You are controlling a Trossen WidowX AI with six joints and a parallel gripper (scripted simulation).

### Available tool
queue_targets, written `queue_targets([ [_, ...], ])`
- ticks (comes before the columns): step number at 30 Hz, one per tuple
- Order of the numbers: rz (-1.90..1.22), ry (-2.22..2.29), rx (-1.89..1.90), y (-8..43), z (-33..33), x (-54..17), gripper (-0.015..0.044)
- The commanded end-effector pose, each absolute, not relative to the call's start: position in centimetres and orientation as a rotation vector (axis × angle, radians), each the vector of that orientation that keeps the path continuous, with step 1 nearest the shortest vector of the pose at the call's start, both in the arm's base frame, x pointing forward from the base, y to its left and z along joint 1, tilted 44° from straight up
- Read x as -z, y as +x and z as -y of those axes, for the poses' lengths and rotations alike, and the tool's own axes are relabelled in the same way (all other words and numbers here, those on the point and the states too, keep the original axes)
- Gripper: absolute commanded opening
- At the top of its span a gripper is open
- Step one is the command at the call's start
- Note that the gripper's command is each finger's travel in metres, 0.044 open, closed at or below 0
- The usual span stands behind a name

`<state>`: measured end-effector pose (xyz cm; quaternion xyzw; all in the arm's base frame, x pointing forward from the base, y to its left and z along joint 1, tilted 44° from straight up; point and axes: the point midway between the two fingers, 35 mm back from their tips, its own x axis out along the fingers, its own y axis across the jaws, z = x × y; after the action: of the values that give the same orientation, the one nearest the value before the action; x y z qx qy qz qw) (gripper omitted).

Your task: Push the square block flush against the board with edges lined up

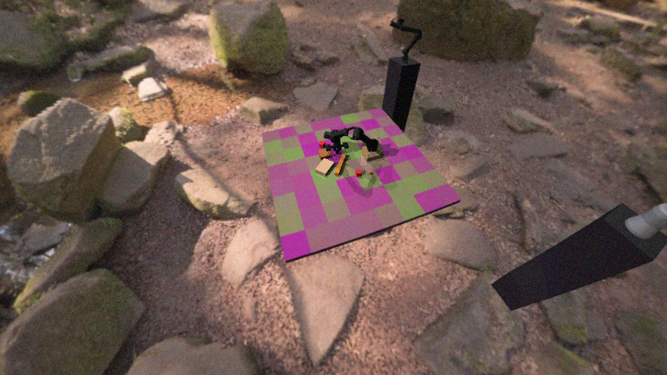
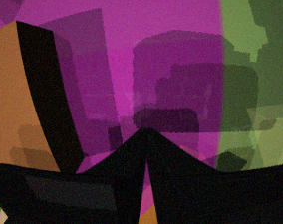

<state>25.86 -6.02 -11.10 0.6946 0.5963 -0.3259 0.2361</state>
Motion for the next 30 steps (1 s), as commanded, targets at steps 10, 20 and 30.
queue_targets([
  [10, -1.636, 1.909, 0.897, 26.2, 5.0, 10.2, 0.0],
  [20, -1.635, 1.909, 0.898, 26.5, 4.3, 9.5, 0.0],
  [30, -1.635, 1.909, 0.898, 26.7, 3.5, 8.8, 0.0],
])
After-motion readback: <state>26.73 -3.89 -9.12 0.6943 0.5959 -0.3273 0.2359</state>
